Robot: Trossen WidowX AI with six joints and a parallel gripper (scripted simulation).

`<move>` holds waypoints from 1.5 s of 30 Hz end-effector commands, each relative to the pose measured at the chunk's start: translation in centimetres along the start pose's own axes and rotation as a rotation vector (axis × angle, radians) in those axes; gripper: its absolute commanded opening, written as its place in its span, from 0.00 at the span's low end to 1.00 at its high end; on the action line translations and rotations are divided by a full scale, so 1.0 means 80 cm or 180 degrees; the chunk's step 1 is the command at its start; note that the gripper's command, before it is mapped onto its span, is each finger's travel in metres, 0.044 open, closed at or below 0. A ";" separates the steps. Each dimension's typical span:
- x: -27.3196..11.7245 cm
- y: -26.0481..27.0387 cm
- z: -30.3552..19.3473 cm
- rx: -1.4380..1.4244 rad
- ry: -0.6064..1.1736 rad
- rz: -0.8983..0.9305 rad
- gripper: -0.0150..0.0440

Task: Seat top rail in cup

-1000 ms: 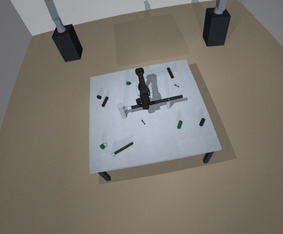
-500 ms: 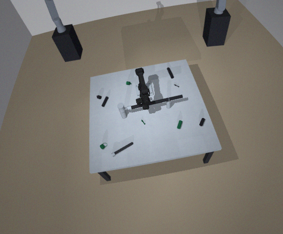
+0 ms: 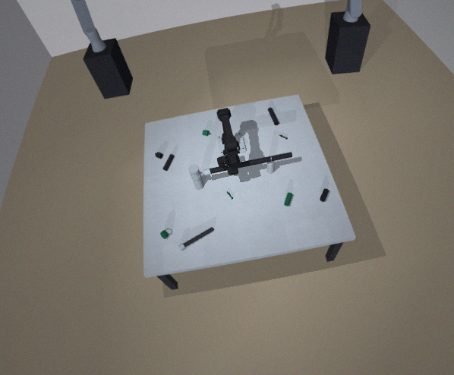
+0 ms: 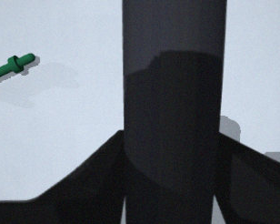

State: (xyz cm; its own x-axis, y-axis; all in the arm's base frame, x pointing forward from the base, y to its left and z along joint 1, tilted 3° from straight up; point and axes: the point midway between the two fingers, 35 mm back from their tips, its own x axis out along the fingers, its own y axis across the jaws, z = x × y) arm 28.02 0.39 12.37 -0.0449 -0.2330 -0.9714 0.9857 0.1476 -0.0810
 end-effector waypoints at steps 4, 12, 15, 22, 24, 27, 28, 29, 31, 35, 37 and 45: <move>-0.003 0.005 0.011 0.0039 -0.0070 0.0060 0.25; 0.000 0.005 0.015 0.0039 -0.0071 0.0060 0.25; 0.002 0.005 0.017 0.0039 -0.0071 0.0060 0.25; 0.005 0.004 0.019 0.0039 -0.0072 0.0060 0.25; 0.007 0.004 0.019 0.0039 -0.0072 0.0060 0.25; 0.008 0.003 0.020 0.0039 -0.0072 0.0060 0.25; 0.008 0.003 0.021 0.0039 -0.0072 0.0060 0.25; 0.008 0.003 0.021 0.0039 -0.0073 0.0060 0.25; 0.009 0.002 0.023 0.0039 -0.0073 0.0060 0.25; 0.010 0.002 0.025 0.0039 -0.0073 0.0060 0.25; 0.010 0.001 0.026 0.0039 -0.0074 0.0059 0.25; 0.011 0.000 0.031 0.0039 -0.0075 0.0059 0.25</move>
State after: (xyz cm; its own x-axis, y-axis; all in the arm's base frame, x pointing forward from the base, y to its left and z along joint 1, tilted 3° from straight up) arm 28.41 -1.61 11.78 -0.0304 -0.2398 -0.9703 0.9865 0.1490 -0.0678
